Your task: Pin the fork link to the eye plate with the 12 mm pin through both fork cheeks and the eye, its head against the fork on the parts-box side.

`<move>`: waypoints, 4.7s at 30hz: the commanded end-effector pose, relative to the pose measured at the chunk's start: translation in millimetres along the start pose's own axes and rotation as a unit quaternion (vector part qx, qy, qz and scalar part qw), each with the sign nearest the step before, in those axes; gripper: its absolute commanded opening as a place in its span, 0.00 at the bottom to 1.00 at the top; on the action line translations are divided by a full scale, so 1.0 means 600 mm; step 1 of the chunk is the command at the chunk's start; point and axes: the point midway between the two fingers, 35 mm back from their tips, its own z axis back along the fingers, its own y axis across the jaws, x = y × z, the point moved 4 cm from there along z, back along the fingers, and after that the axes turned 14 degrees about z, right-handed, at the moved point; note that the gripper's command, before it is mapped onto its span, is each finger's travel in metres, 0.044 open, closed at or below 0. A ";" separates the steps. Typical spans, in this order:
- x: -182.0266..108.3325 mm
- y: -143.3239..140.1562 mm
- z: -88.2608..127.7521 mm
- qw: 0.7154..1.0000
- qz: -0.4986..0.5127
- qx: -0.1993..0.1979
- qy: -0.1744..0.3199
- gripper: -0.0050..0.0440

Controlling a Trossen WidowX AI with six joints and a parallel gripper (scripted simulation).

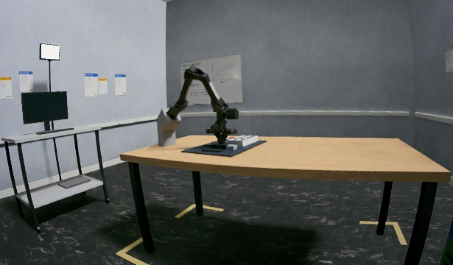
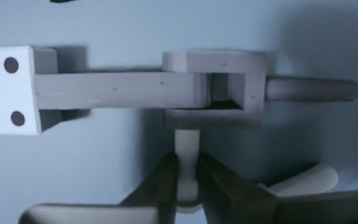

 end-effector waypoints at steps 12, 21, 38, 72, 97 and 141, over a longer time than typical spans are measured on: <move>0.008 0.007 0.010 1.000 -0.006 0.012 0.000 0.00; 0.008 0.007 0.011 1.000 -0.007 0.012 0.000 0.00; 0.018 0.004 0.010 1.000 -0.006 0.012 0.000 0.00; 0.027 0.003 0.010 1.000 -0.007 0.013 0.000 0.00; 0.026 0.003 0.009 1.000 -0.007 0.012 0.000 0.39; 0.021 0.002 0.005 1.000 -0.005 0.008 -0.002 0.39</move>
